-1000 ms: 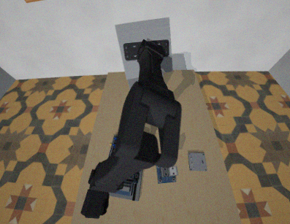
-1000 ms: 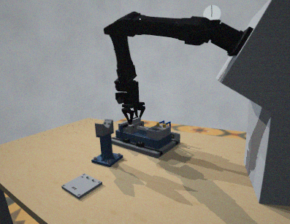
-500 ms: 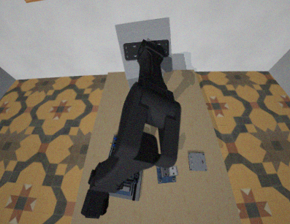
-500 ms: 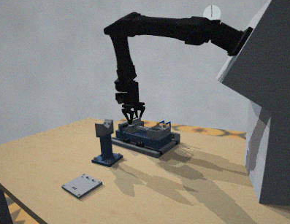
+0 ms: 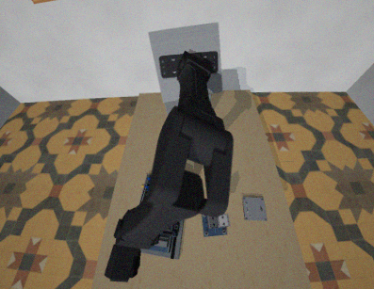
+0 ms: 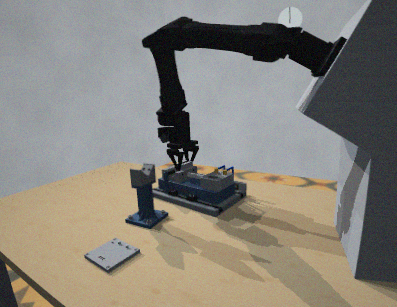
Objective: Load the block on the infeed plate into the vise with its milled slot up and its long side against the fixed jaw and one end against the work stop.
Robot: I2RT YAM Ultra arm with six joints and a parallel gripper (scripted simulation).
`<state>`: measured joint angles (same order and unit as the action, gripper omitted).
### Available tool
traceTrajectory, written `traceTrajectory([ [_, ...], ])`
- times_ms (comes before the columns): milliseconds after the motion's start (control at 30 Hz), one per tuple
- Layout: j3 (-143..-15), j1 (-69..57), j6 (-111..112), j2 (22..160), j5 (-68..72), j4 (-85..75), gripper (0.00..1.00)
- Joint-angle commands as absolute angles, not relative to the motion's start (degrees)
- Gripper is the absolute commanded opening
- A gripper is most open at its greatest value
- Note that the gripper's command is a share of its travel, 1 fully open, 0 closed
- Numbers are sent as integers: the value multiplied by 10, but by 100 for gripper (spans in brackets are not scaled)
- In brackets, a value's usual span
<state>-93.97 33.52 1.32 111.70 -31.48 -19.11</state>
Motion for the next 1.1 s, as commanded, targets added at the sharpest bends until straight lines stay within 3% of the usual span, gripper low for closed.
traceTrajectory([
  [0,-961,339,9,1108,-312,-205,0],
  [1067,-966,337,7,1124,-310,-206,0],
])
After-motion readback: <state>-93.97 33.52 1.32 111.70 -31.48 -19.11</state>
